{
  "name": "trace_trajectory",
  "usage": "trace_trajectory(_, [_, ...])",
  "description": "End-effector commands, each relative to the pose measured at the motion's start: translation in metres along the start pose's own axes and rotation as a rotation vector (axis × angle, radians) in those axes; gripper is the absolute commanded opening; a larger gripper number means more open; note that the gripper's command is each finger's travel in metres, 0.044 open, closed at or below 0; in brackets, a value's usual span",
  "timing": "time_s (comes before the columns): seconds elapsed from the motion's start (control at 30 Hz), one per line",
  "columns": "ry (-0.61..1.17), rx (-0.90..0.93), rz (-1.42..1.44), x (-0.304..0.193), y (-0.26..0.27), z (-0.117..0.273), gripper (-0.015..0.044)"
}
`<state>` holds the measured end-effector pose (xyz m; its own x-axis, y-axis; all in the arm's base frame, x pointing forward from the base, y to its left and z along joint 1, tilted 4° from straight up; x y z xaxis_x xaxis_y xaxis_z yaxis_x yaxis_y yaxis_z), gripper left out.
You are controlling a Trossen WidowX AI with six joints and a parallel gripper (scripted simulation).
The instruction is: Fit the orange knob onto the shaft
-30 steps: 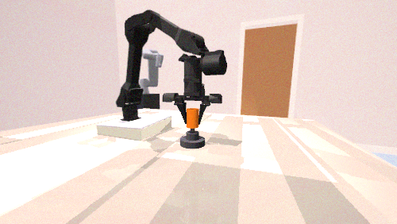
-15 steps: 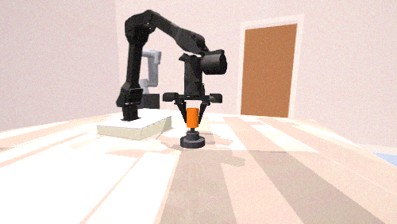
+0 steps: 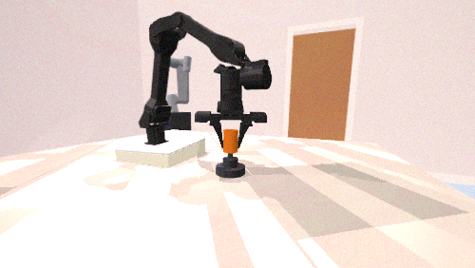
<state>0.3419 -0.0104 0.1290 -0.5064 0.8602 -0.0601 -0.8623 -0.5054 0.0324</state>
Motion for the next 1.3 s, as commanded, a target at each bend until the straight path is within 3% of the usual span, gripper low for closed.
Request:
trace_trajectory(0.0, [0.002, -0.001, 0.01, -0.0001, 0.0006, -0.0012, 0.0])
trace_trajectory(0.73, [0.002, -0.001, 0.01, -0.0005, -0.0004, 0.0034, 0.0])
trace_trajectory(0.97, [0.002, -0.001, 0.209, -0.0008, -0.0009, 0.0035, 0.0])
trace_trajectory(1.27, [0.002, 0.0, 0.219, 0.0001, 0.0004, -0.0003, 0.0])
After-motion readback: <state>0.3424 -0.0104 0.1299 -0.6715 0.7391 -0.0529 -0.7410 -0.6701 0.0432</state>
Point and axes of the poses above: the point midway between the two fingers, 35 mm back from their tips, its own z axis back along the fingers, its own y axis across the jaws, x = y × z, the point moved 7 cm from there along z, back along the fingers, and after that the axes turned 4 degrees about -z, right-handed, at the moved point
